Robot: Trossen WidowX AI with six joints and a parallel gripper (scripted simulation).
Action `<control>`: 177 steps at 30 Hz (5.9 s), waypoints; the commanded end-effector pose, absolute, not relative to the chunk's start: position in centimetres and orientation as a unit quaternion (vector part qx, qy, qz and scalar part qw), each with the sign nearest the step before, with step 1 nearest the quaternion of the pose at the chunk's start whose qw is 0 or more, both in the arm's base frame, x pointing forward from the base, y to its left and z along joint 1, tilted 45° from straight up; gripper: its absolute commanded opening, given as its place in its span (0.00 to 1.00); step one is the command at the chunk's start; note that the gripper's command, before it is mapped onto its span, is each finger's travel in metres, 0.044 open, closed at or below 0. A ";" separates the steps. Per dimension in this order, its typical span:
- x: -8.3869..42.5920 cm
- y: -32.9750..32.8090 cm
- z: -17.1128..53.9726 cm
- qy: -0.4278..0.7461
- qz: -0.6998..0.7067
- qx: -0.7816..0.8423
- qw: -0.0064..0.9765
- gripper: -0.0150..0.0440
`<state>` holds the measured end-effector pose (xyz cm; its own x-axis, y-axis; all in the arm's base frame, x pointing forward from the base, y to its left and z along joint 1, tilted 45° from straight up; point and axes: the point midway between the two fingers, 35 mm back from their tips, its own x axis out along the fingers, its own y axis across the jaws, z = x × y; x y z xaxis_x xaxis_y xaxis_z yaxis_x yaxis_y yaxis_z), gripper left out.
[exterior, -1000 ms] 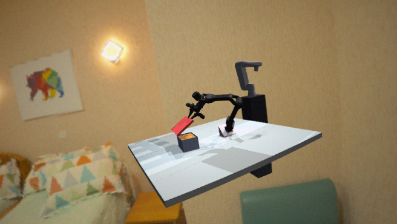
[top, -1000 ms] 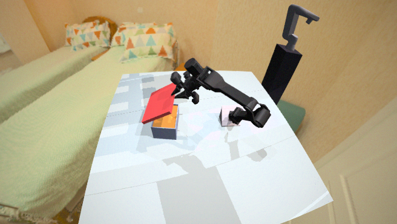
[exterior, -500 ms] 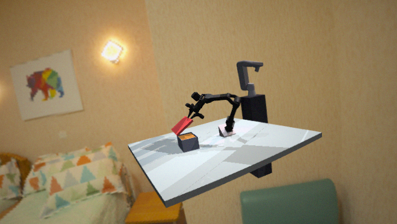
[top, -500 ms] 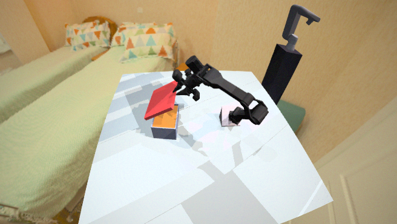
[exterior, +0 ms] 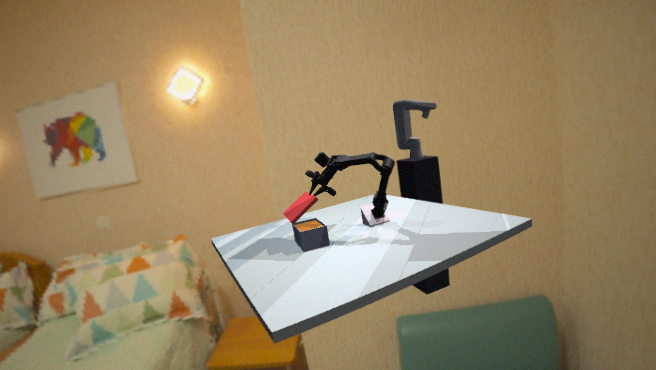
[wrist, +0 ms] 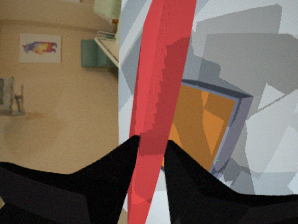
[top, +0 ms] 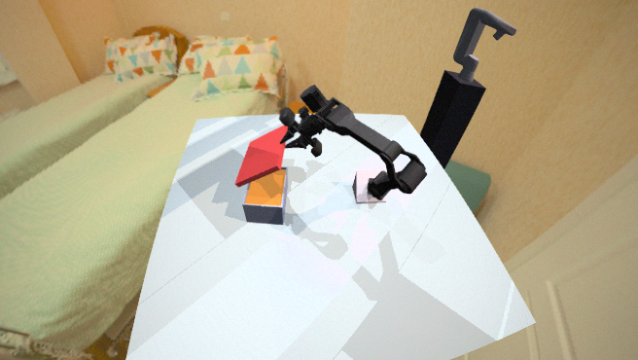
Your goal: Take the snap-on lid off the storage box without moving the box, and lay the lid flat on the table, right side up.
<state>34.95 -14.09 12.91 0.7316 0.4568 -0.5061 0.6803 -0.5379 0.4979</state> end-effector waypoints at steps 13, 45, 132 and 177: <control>34.7 -16.8 11.1 0.325 -0.155 0.862 0.357 0.25; 33.9 -21.4 6.8 0.324 -0.155 0.861 0.359 0.25; 32.0 -31.9 -3.1 0.323 -0.157 0.859 0.364 0.25; 31.7 -28.9 -6.2 0.323 -0.156 0.859 0.364 0.25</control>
